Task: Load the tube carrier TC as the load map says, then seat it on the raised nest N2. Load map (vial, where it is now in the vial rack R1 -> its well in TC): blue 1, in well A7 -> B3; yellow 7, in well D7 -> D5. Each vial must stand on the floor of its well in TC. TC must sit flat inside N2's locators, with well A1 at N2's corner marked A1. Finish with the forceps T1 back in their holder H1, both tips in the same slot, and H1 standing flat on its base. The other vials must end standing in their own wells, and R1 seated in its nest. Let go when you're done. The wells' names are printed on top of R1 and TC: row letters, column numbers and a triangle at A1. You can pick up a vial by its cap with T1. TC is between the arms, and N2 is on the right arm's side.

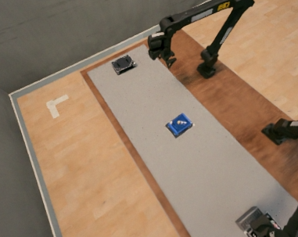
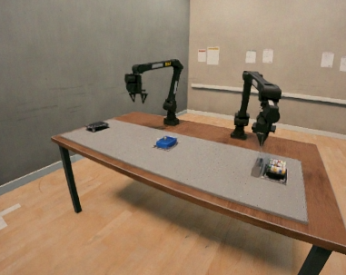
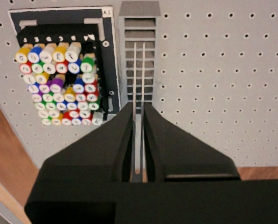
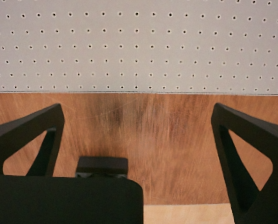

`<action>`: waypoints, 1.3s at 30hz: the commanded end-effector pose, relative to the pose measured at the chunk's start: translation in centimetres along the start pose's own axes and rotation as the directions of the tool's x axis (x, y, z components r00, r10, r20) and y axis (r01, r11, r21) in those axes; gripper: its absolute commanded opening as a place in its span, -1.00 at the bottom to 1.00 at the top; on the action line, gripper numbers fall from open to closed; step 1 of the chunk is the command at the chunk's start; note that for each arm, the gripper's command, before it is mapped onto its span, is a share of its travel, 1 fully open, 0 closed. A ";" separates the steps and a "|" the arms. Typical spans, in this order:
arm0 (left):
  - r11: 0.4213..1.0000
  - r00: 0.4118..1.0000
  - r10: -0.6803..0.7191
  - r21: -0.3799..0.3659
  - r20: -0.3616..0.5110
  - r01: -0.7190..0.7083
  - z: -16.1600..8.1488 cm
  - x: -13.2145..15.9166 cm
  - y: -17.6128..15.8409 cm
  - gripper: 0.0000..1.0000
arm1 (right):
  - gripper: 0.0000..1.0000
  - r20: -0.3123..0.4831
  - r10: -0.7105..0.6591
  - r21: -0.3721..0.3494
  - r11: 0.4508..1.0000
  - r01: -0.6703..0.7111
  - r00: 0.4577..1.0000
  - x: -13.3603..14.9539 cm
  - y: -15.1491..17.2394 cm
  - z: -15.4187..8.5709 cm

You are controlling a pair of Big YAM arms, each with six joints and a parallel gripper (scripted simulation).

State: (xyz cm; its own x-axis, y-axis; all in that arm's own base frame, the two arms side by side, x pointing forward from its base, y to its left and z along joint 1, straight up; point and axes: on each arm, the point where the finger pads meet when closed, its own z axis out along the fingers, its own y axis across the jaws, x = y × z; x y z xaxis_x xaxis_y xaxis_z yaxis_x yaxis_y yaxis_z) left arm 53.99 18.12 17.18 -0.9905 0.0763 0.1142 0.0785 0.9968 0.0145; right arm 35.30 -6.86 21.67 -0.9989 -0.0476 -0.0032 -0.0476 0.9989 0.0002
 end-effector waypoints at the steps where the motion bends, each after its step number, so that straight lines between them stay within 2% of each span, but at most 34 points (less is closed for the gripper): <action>1: 1.000 0.998 0.001 -0.025 0.056 0.000 -1.4 -1.9 1.1 -0.85 | 1.00 0.032 0.013 0.008 1.000 -0.013 0.999 -0.8 -0.1 -1.2; 4: 1.000 1.000 0.002 -0.013 0.028 -0.002 -0.1 -1.3 0.8 -0.85 | 1.00 0.032 0.013 0.008 1.000 -0.013 0.999 -0.8 -0.1 -1.2; 9: 1.000 1.000 0.003 -0.006 0.010 -0.003 0.6 -0.5 0.4 -0.85 | 1.00 0.032 0.013 0.008 1.000 -0.013 0.999 -0.8 -0.1 -1.2; 19: 1.000 0.999 0.002 -0.018 0.040 -0.001 -0.8 0.0 0.3 -0.85 | 1.00 0.032 0.013 0.008 1.000 -0.013 0.999 -0.8 -0.1 -1.2; 23: 1.000 0.999 0.002 -0.016 0.033 -0.002 -0.4 0.0 0.3 -0.85 | 1.00 0.032 0.013 0.008 1.000 -0.013 0.999 -0.8 -0.1 -1.2; 24: 1.000 1.000 0.003 -0.010 0.019 -0.003 0.5 -0.2 0.3 -0.85 | 1.00 0.032 0.013 0.008 1.000 -0.013 0.999 -0.8 -0.1 -1.2; 31: 1.000 0.999 0.002 -0.016 0.035 -0.002 -0.3 0.1 0.3 -0.85 | 1.00 0.032 0.013 0.008 1.000 -0.013 0.999 -0.8 -0.1 -1.2; 39: 1.000 0.999 0.002 -0.015 0.032 -0.002 0.1 0.1 0.2 -0.85 | 1.00 0.032 0.013 0.008 1.000 -0.013 0.999 -0.8 -0.1 -1.2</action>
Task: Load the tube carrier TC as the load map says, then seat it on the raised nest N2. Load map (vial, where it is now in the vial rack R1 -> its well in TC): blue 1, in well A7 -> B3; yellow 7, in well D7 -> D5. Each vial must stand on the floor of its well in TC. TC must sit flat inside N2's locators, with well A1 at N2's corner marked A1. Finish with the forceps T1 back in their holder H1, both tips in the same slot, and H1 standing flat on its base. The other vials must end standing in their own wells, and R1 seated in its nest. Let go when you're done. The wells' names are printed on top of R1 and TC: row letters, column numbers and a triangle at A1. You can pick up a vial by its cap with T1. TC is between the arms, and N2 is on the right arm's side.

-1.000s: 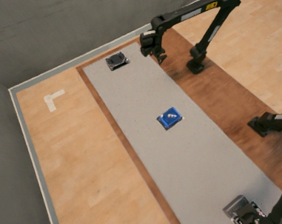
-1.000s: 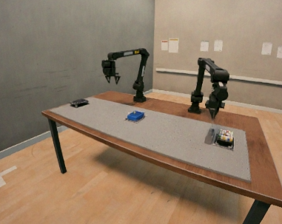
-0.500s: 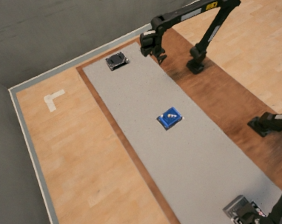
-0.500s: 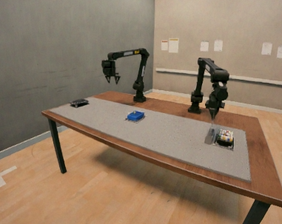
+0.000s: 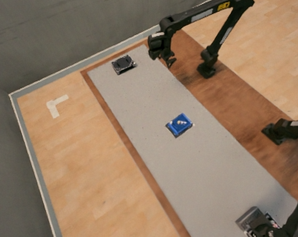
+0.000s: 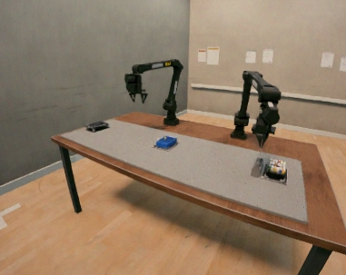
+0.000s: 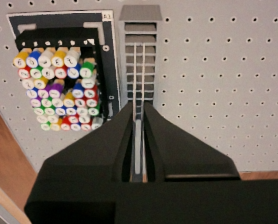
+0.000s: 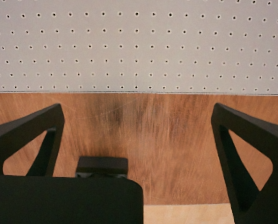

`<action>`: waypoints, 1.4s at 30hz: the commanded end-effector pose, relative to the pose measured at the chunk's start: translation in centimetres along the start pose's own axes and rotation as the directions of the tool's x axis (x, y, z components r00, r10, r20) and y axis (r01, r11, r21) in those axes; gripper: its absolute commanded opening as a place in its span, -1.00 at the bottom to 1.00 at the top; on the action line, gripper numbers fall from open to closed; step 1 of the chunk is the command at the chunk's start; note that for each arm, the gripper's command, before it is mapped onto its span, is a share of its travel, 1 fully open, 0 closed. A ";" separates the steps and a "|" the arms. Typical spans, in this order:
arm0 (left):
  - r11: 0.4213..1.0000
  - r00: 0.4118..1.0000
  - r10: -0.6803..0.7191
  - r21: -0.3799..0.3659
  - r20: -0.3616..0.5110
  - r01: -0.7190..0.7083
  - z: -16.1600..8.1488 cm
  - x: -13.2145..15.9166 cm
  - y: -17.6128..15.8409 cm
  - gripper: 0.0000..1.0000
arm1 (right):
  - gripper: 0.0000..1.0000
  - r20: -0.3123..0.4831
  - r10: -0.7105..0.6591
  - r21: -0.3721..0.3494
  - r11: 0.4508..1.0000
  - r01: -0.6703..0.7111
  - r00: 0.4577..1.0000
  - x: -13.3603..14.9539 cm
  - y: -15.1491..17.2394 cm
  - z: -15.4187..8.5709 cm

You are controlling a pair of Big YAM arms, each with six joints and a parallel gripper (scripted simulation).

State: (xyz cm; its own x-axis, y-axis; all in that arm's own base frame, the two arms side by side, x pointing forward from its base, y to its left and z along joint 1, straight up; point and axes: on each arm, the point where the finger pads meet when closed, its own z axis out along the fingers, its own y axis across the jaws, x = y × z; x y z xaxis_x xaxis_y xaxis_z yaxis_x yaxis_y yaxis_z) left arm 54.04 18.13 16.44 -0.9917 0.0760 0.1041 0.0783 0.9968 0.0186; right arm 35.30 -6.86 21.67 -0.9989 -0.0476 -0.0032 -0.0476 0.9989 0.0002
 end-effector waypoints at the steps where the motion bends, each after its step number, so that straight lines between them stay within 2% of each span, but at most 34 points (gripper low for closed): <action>1: 1.000 1.000 0.003 -0.011 0.022 -0.002 -0.6 0.2 0.2 -0.85 | 1.00 0.032 0.013 0.008 1.000 -0.013 0.999 -0.8 -0.1 -1.2; 42: 1.000 1.000 0.003 -0.007 0.013 -0.003 0.9 0.1 0.1 -0.85 | 1.00 0.032 0.013 0.008 1.000 -0.013 0.999 -0.8 -0.1 -1.2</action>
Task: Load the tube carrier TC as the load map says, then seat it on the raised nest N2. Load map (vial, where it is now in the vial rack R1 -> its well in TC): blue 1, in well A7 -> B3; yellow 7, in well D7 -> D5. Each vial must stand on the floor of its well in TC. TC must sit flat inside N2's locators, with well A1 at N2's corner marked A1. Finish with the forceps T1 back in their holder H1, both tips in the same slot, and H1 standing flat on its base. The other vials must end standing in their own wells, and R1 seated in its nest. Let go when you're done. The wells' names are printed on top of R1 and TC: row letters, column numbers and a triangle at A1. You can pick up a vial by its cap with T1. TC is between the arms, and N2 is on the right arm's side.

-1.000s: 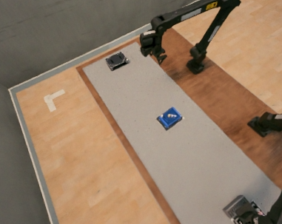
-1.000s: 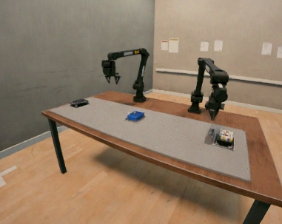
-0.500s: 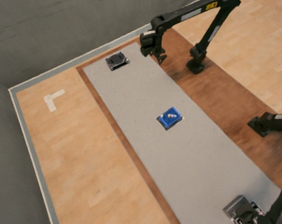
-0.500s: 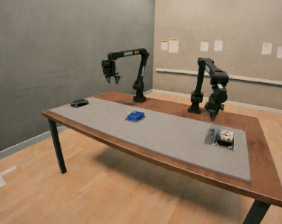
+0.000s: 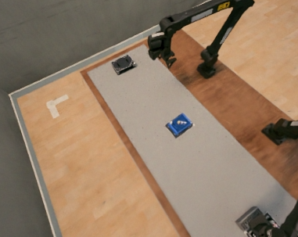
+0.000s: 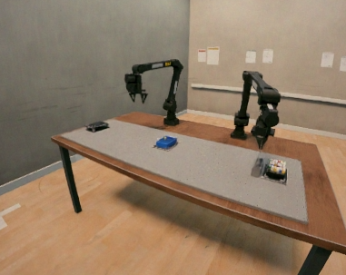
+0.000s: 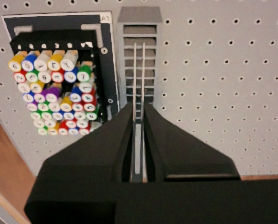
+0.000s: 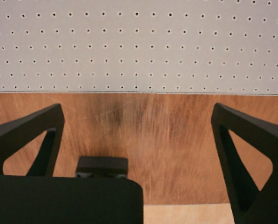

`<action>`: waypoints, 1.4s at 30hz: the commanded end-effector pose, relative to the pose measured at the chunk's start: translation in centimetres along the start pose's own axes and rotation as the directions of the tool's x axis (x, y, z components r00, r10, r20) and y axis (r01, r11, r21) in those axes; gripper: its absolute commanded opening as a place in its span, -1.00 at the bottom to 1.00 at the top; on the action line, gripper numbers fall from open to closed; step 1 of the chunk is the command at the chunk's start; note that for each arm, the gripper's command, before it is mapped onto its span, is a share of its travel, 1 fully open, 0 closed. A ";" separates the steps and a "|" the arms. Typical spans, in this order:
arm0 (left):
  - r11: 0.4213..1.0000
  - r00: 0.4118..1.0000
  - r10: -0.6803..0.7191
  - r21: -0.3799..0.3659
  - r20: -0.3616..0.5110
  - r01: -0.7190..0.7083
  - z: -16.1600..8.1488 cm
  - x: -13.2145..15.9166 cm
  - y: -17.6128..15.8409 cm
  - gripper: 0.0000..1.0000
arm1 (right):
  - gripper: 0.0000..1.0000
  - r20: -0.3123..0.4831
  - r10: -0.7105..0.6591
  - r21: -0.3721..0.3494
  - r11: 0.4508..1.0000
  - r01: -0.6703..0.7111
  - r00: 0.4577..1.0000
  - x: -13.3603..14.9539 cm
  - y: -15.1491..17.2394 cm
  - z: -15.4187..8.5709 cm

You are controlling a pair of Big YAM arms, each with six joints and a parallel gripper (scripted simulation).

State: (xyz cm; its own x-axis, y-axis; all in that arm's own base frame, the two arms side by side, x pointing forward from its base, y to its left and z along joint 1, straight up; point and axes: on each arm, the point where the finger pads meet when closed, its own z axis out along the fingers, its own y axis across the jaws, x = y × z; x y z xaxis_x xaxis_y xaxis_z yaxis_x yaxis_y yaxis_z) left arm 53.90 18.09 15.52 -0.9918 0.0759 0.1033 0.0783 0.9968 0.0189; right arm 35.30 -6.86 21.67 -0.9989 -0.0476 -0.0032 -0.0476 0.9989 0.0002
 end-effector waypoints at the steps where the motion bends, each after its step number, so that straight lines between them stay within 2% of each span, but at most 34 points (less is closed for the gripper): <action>1: 1.000 1.000 0.003 -0.007 0.012 -0.003 0.0 0.1 0.2 -0.85 | 1.00 0.032 0.013 0.008 1.000 -0.013 0.999 -0.8 -0.1 -1.2; 42: 1.000 1.000 0.005 0.002 -0.010 -0.005 2.3 -0.2 0.2 -0.85 | 1.00 0.032 0.013 0.008 1.000 -0.013 0.999 -0.8 -0.1 -1.2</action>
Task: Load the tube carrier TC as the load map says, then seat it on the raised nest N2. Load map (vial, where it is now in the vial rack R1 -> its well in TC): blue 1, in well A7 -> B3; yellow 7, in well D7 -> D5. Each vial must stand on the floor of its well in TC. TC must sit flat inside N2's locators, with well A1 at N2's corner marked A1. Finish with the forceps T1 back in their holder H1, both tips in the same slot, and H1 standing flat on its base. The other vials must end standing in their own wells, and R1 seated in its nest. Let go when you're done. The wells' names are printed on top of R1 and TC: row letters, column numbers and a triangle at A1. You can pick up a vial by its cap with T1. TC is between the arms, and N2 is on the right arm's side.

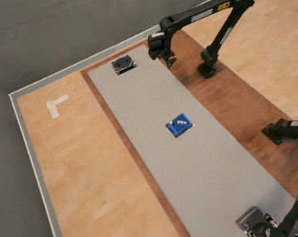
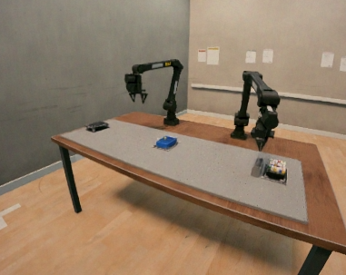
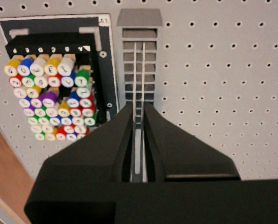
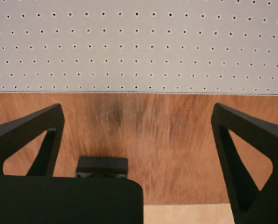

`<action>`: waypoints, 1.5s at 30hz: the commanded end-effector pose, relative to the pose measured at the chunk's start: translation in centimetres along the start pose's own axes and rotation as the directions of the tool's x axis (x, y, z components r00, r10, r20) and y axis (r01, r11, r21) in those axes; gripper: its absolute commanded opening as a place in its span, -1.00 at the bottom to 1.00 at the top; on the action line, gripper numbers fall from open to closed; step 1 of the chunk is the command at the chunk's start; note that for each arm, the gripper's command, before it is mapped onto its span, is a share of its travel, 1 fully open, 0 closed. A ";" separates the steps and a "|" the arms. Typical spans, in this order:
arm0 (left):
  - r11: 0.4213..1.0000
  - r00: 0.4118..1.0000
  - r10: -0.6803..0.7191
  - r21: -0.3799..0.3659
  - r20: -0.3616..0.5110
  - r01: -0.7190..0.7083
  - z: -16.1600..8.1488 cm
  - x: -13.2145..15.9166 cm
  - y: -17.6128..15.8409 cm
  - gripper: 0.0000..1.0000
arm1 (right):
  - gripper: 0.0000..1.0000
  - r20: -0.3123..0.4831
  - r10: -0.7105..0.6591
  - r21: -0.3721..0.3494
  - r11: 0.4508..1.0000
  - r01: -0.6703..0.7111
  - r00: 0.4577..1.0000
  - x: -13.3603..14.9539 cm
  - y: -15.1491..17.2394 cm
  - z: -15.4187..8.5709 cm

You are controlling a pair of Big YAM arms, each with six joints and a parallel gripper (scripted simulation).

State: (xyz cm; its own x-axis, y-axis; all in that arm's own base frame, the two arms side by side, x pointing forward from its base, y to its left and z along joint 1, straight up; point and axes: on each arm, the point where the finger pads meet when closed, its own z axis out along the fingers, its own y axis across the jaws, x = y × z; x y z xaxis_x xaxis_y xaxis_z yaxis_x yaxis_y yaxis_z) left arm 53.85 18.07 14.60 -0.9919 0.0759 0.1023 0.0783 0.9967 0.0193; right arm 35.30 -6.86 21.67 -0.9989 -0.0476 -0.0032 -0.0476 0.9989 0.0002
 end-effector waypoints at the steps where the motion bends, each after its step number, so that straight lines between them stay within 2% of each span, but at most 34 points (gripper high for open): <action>1: 1.000 1.000 0.005 0.003 -0.011 -0.005 1.3 -0.1 0.2 -0.85 | 1.00 0.032 0.013 0.008 1.000 -0.013 0.999 -0.8 -0.1 -1.2; 45: 1.000 1.000 0.005 0.003 -0.011 -0.005 2.4 -0.2 0.2 -0.85 | 1.00 0.032 0.013 0.008 1.000 -0.013 0.999 -0.8 -0.1 -1.2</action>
State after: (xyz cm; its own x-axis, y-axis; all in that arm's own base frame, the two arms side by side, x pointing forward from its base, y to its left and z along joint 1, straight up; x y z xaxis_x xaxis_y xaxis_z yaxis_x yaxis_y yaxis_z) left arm 53.87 18.08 13.57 -0.9919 0.0759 0.1020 0.0783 0.9967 0.0194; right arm 35.30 -6.86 21.67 -0.9989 -0.0476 -0.0032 -0.0476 0.9989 0.0002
